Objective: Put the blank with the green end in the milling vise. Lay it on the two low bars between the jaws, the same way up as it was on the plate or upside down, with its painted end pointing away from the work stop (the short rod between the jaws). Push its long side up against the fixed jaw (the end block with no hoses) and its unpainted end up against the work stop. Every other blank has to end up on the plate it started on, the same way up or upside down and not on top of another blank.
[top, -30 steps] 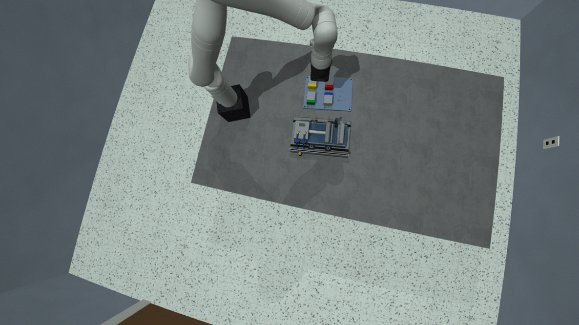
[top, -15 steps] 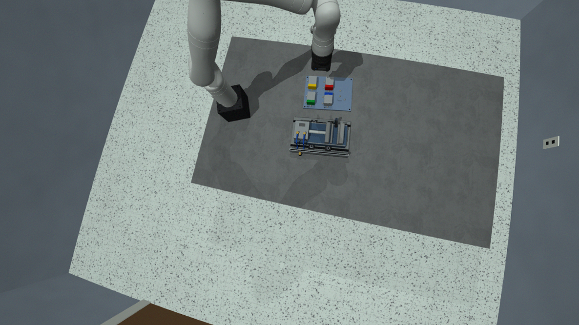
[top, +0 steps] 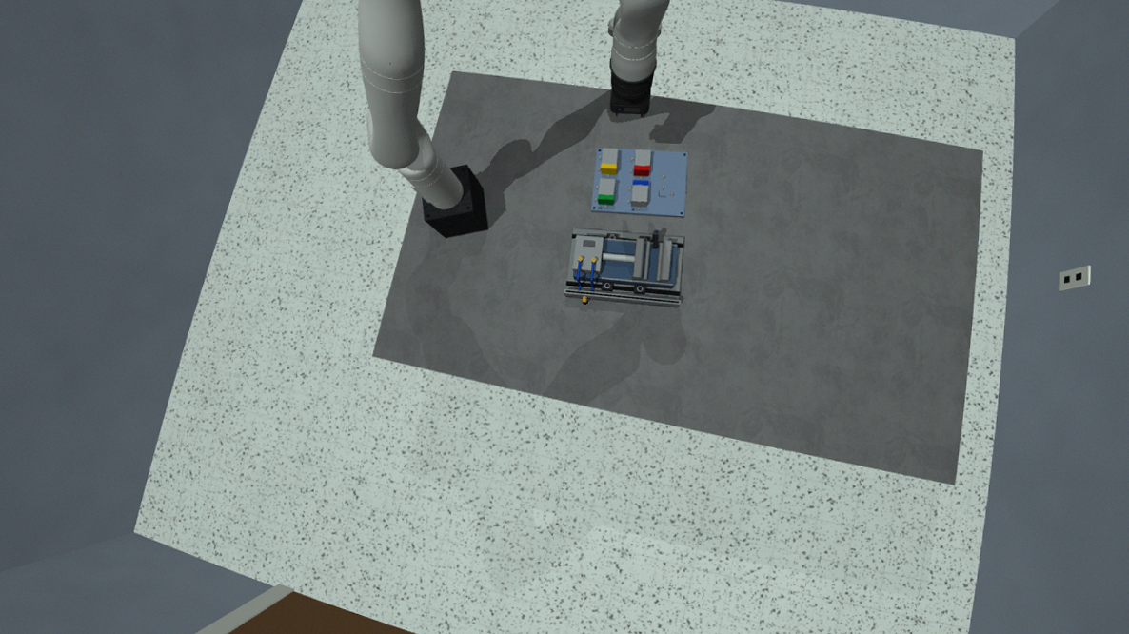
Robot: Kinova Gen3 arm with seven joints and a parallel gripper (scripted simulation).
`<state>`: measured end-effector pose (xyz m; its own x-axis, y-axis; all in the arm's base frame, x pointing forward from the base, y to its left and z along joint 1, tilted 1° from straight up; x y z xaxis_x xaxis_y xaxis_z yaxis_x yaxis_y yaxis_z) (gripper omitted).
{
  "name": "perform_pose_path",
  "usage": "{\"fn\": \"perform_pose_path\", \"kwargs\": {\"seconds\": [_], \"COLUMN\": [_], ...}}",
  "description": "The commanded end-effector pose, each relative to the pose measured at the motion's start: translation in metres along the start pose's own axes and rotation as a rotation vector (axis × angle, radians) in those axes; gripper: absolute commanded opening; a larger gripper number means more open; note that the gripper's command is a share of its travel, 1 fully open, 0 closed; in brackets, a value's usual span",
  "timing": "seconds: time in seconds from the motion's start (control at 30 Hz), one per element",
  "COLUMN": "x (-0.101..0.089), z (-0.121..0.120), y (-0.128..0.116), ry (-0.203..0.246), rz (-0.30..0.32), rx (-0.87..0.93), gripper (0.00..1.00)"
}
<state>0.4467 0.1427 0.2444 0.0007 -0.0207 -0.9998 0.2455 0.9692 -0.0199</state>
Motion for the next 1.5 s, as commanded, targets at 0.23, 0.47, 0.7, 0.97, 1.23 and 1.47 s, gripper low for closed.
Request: {"fn": "perform_pose_path", "kwargs": {"seconds": [0.23, 0.47, 0.7, 0.97, 1.23, 1.47], "x": [-0.0001, -0.0003, 0.002, 0.0051, 0.0063, 0.0079], "z": [0.0008, 0.0013, 0.0014, 0.0015, 0.0016, 0.0015], "y": [0.0003, 0.0012, -0.0003, -0.0022, -0.0029, -0.004], "ry": [-0.004, -0.006, -0.006, -0.006, -0.007, -0.007], "rz": [0.001, 0.003, 0.003, 0.003, 0.003, 0.003], "rx": [-0.002, -0.004, -0.004, -0.004, -0.004, -0.004], "gripper": [1.0, 1.0, 1.0, 1.0, 1.0, 1.0]}}
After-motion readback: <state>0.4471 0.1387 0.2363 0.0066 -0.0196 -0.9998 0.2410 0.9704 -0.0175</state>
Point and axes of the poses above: the point where the finger pads meet when closed, its own x axis out along the fingers, its own z axis across the jaws, y = z × x, the point moved 6 cm from there along -x, back along the fingers, and after that the axes turned 15 degrees about x, right-handed, at the moved point
